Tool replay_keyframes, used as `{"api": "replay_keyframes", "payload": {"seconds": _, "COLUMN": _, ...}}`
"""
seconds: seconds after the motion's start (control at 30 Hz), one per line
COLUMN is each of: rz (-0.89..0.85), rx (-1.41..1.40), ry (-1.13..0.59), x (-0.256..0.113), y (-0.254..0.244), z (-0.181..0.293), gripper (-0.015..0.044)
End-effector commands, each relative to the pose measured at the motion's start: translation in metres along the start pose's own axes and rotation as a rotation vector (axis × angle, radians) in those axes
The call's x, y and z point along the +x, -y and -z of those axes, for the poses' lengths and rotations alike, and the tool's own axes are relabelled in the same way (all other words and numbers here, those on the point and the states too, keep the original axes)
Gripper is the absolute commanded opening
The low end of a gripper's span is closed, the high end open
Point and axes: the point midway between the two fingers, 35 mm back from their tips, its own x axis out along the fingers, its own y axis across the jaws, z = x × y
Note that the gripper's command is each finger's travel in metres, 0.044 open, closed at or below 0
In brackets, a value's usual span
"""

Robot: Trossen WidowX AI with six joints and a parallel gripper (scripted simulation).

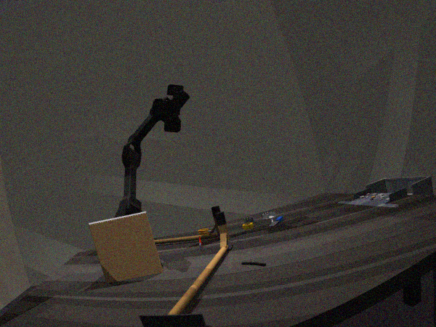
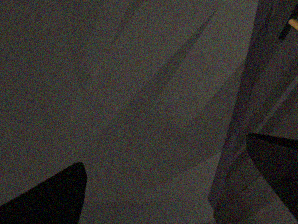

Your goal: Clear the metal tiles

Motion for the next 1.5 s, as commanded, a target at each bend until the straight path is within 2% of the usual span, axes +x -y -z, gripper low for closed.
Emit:
{"api": "replay_keyframes", "payload": {"seconds": 0.0, "rz": -0.023, "rx": 0.008, "ry": 0.027, "x": -0.001, "y": -0.007, "z": -0.001, "gripper": 0.0440}}
{"api": "replay_keyframes", "payload": {"seconds": 0.37, "rz": -0.065, "rx": 0.003, "ry": 0.087, "x": 0.000, "y": -0.020, "z": -0.005, "gripper": 0.0440}}
{"api": "replay_keyframes", "payload": {"seconds": 0.9, "rz": 0.097, "rx": -0.285, "ry": 0.099, "x": 0.067, "y": -0.013, "z": -0.033, "gripper": 0.0440}}
{"api": "replay_keyframes", "payload": {"seconds": 1.47, "rz": 0.254, "rx": -0.568, "ry": 0.033, "x": 0.133, "y": 0.005, "z": -0.074, "gripper": 0.0440}}
